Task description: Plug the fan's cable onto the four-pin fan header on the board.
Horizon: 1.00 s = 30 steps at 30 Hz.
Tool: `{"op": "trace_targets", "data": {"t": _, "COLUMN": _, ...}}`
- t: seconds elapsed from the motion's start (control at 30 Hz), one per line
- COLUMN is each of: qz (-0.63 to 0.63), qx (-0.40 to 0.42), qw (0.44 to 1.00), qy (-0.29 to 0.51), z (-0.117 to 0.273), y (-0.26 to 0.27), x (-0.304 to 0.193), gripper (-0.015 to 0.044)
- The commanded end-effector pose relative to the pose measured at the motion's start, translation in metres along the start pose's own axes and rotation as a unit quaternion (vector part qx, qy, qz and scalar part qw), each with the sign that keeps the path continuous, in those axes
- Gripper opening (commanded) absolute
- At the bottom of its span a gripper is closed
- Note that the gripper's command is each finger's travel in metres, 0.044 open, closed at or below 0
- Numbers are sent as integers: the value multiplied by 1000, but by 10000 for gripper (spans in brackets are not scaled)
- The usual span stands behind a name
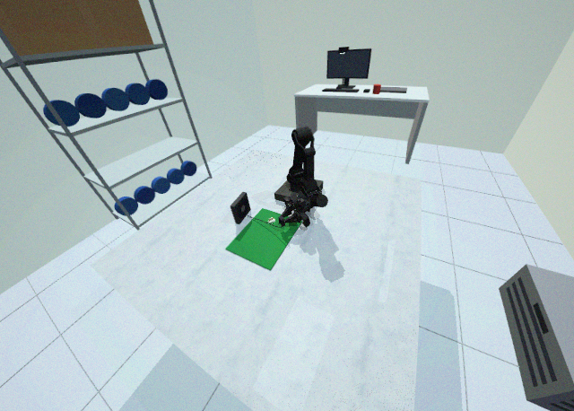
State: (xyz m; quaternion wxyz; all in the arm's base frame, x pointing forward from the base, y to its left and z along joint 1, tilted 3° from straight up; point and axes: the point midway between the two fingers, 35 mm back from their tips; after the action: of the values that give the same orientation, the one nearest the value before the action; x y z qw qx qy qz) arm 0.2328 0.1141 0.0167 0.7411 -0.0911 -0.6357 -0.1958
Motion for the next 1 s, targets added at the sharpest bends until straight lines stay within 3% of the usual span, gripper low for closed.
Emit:
{"op": "trace_targets", "data": {"t": 0.0, "qz": 3, "qx": 0, "qw": 1000, "qy": 1, "z": -1, "y": -1, "x": -4, "gripper": 0}}
{"op": "trace_targets", "data": {"t": 0.97, "qz": 3, "qx": 0, "qw": 1000, "qy": 2, "z": -5, "y": -5, "x": -27, "gripper": 0}}
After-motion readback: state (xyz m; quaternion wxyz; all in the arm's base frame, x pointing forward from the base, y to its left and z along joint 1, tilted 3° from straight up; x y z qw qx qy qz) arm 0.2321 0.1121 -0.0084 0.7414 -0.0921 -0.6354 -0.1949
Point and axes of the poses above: the point midway between the two fingers, 35 mm back from their tips, its own z axis back along the fingers, its own y axis across the jaws, x = y × z, and after that the axes turned 9 degrees about -z, right-handed
